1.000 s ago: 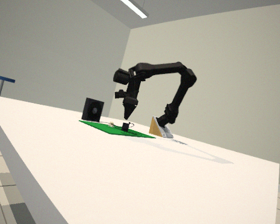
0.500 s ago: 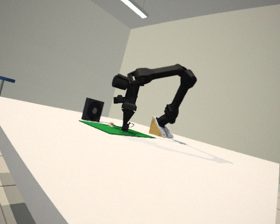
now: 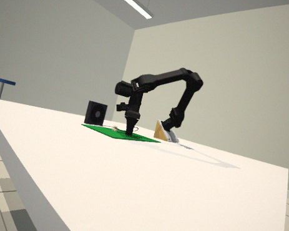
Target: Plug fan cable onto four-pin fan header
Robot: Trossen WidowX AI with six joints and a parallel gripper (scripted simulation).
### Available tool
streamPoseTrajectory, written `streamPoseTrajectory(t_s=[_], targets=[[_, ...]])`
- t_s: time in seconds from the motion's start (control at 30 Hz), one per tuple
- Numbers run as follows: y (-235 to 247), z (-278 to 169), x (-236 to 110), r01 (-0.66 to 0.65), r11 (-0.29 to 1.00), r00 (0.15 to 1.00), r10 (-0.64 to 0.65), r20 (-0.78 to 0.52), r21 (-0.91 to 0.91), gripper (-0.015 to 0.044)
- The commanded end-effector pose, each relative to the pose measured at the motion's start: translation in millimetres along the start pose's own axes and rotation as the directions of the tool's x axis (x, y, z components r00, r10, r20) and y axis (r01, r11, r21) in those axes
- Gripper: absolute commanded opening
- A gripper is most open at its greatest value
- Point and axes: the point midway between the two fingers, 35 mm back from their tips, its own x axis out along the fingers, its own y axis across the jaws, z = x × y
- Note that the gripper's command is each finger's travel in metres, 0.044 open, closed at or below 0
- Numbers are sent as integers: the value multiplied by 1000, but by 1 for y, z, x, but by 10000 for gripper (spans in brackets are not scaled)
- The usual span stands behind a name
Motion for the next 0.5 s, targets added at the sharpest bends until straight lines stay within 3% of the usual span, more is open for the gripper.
streamPoseTrajectory(t_s=[0.0, 0.2, 0.47], targets=[[0, 0, 0, -1, 1000, 1000, 1, 1, 0, 361], [0, 0, 0, -1, 1000, 1000, 1, 1, 0, 204], [0, 0, 0, -1, 1000, 1000, 1, 1, 0, 150]])
